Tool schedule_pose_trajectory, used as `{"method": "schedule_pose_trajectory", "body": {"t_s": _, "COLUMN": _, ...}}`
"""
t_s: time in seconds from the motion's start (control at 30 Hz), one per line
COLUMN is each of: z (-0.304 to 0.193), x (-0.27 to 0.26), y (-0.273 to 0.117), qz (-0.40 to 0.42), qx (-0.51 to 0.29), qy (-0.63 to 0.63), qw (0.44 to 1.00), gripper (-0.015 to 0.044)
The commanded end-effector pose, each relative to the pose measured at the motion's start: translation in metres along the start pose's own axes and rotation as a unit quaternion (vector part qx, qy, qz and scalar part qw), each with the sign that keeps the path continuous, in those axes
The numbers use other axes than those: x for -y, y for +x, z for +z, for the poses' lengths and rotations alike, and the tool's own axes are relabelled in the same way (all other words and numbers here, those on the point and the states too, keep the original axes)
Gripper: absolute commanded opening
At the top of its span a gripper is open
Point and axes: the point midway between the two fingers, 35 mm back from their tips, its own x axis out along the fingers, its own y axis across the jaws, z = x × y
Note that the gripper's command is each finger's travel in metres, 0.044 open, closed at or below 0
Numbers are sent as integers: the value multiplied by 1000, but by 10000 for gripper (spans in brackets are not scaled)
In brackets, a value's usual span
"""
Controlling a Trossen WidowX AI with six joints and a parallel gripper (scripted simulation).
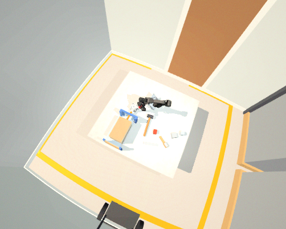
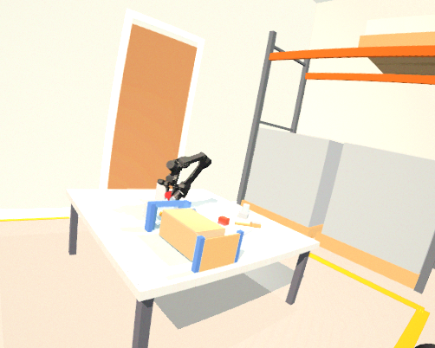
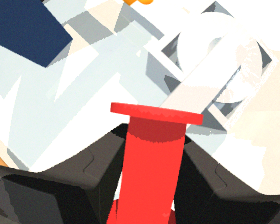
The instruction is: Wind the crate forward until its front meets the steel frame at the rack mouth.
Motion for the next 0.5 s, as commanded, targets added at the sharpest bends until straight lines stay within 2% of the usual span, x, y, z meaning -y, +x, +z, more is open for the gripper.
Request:
{"method": "schedule_pose_trajectory", "body": {"t_s": 0.0, "z": -10, "x": 21, "y": -2, "qz": -21, "qx": -8, "qy": 16, "qw": 1000, "gripper": 0}}
{"method": "schedule_pose_trajectory", "body": {"t_s": 0.47, "z": -15, "x": 43, "y": -5, "qz": -22, "qx": -8, "qy": 16, "qw": 1000, "gripper": 0}}
